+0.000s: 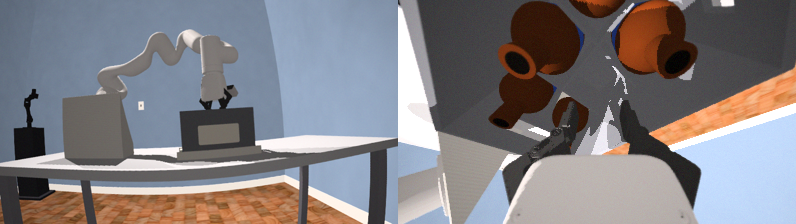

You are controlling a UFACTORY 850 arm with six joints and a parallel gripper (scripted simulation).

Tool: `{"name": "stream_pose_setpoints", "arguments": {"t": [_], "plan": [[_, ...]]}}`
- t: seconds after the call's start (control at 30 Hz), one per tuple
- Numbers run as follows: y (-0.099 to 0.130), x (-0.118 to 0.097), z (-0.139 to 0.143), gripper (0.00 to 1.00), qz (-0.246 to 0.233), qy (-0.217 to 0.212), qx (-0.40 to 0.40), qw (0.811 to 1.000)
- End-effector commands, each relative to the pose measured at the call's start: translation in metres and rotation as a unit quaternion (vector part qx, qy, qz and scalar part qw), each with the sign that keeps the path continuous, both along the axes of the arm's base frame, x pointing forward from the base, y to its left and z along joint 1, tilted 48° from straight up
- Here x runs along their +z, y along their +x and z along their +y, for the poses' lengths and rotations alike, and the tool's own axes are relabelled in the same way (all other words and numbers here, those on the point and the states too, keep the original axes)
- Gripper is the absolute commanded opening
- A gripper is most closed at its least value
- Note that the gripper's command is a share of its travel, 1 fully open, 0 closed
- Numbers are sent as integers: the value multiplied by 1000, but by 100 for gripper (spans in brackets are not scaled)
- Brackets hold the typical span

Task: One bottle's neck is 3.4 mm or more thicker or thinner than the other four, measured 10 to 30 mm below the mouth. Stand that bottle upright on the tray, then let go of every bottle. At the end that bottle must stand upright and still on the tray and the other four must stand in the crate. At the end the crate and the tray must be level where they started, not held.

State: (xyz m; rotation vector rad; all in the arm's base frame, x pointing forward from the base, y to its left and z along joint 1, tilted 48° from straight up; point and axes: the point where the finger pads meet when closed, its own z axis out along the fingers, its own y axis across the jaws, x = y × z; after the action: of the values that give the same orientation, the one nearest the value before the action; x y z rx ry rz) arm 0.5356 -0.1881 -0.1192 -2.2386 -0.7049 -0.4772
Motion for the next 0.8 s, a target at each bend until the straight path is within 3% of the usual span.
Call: {"name": "stream_pose_setpoints", "arguments": {"t": [0.0, 0.57, 0.6, 0.77], "plan": [[1, -1, 0, 65, -1, -1, 0, 1000], [1, -1, 1, 65, -1, -1, 0, 1000], [1, -1, 1, 0, -1, -1, 0, 1000], [1, -1, 1, 0, -1, -1, 0, 1000]]}}
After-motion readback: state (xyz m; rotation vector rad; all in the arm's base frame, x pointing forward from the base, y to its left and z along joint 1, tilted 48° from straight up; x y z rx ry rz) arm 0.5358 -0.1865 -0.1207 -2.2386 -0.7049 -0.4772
